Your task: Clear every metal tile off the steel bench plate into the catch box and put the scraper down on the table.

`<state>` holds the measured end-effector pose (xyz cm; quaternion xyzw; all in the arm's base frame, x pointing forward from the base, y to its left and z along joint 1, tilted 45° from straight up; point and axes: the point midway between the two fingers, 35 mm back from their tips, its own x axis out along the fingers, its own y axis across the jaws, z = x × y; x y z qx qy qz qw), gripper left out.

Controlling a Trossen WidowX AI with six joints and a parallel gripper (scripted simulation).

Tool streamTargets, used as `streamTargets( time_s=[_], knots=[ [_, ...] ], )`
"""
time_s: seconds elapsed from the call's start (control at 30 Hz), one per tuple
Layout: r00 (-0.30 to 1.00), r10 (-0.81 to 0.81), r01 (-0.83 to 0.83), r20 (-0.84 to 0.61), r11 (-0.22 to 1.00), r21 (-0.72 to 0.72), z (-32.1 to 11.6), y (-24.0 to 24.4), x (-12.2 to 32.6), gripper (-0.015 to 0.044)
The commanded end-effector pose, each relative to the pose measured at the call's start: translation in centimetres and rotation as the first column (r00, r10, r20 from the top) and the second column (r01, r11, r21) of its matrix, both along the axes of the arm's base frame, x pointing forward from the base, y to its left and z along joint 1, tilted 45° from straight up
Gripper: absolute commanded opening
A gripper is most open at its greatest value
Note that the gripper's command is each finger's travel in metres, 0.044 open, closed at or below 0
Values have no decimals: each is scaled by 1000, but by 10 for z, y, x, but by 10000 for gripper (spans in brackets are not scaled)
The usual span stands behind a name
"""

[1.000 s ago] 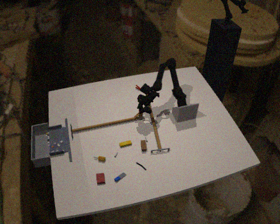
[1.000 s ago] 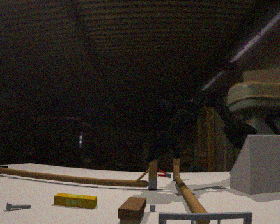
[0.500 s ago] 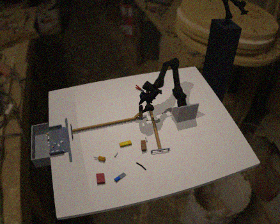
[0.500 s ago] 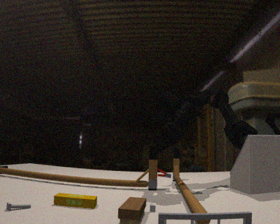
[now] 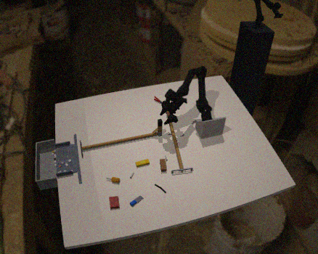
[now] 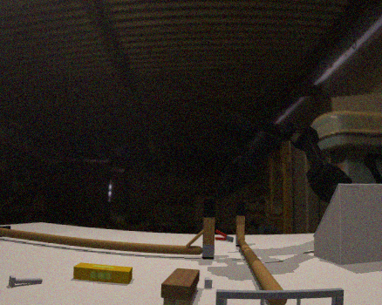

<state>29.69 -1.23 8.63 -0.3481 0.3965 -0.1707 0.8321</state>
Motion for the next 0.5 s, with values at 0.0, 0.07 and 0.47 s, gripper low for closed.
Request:
streamTargets(
  time_s=[0.0, 0.07, 0.47],
  knots=[
    [999, 30, -30, 30, 1000, -9, 10, 11, 2, 440],
    [998, 51, -50, 46, 999, -15, 15, 18, 4, 440],
    [976, 172, -167, 137, 985, -48, 48, 60, 6, 440]
  ],
)
